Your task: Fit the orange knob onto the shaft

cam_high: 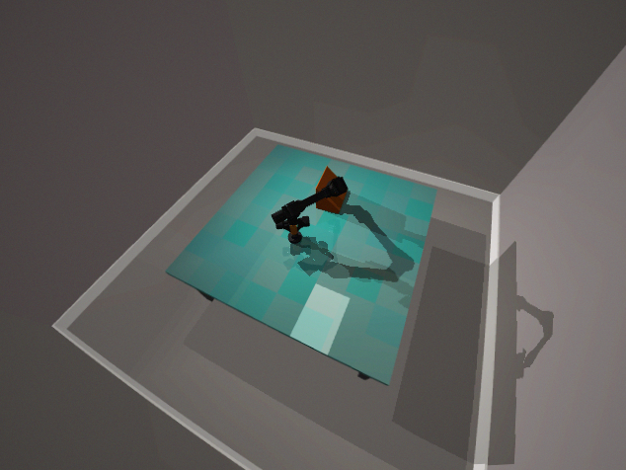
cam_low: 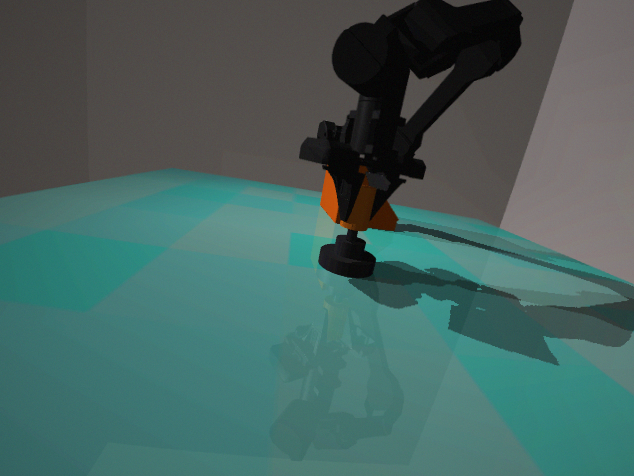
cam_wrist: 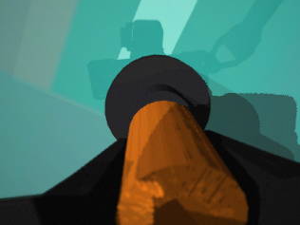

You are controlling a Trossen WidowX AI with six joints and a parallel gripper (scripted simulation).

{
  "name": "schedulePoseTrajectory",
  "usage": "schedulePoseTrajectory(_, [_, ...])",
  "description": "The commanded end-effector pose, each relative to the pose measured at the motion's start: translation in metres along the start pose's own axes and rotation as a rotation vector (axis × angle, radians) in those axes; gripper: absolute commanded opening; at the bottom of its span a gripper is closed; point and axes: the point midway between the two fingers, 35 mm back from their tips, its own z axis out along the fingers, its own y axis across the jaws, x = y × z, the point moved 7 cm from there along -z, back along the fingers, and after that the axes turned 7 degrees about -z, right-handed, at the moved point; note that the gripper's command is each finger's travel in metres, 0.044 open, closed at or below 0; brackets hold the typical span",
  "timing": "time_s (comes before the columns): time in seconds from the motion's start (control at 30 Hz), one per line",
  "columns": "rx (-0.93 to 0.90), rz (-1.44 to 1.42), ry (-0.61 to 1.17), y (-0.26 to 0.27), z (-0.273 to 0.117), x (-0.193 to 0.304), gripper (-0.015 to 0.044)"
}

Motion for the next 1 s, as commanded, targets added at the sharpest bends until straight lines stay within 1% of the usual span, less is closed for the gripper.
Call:
schedulePoseTrajectory(0.0, [-0.003,0.011,0.001,0.0008,0.0012,0.0003,0.0000])
schedulePoseTrajectory(0.6, [-0.003,0.011,0.001,-0.0009,-0.0031,0.0031,0.0000])
schedulePoseTrajectory(0.7, [-0.003,0.064,0.001,-0.0007,-0.0032,0.0030,0.0000])
schedulePoseTrajectory(0.83, [-0.003,0.209,0.001,0.0000,-0.0024,0.0024,0.0000])
schedulePoseTrajectory(0.97, [-0.003,0.220,0.001,0.0005,-0.0008,0.0009,0.0000])
